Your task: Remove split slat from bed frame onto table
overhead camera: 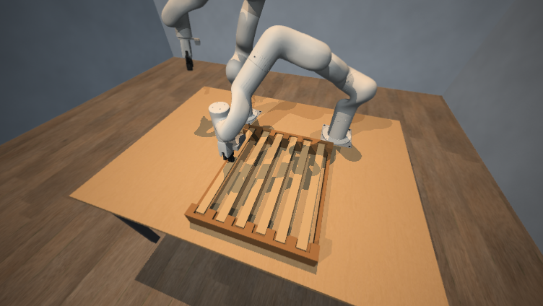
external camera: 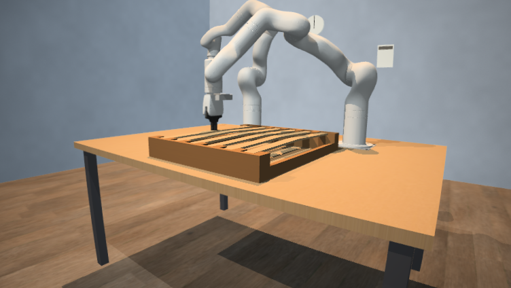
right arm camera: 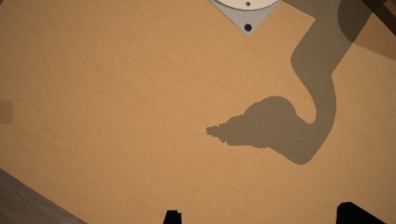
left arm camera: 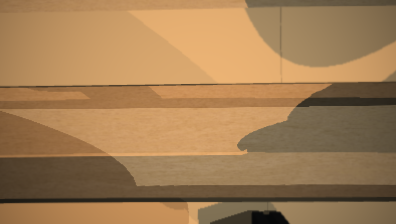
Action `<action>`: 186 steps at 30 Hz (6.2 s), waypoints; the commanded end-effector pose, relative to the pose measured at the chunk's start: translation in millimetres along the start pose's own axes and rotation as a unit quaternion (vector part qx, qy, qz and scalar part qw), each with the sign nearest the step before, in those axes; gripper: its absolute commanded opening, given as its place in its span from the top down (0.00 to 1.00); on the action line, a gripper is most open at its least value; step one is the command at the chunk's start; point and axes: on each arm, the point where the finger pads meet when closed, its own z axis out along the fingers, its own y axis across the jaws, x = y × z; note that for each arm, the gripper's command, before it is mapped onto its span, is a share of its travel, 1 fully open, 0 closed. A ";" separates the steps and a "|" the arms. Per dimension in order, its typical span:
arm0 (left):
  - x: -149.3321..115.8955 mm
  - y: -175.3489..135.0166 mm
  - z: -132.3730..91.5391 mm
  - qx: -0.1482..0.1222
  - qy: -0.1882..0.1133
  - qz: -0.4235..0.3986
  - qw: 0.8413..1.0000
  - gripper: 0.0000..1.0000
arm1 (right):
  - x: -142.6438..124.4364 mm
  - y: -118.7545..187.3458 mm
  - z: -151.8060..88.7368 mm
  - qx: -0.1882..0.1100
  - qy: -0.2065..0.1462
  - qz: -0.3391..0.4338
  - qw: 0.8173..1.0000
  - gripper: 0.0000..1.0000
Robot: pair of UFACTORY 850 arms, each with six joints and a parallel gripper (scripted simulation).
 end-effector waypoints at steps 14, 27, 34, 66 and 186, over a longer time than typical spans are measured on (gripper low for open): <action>-0.7 0.6 1.3 -0.001 -0.001 0.000 1.000 1.00 | -0.6 -0.1 -0.7 0.000 -0.001 0.000 1.000 0.00; 0.1 -0.2 2.5 -0.001 -0.001 0.000 1.000 1.00 | -0.6 -0.1 -0.7 0.000 -0.001 0.000 1.000 0.00; 0.1 -0.2 2.5 -0.001 -0.001 0.000 1.000 1.00 | -0.6 -0.1 -0.7 0.000 -0.001 0.000 1.000 0.00; -0.8 -0.2 1.3 -0.001 -0.001 0.000 1.000 1.00 | -0.6 -0.1 -0.7 0.000 -0.001 0.000 1.000 0.00; 99.6 6.4 -49.6 0.000 -0.001 0.000 1.000 1.00 | -0.6 -0.1 -0.7 0.000 -0.001 0.000 1.000 0.00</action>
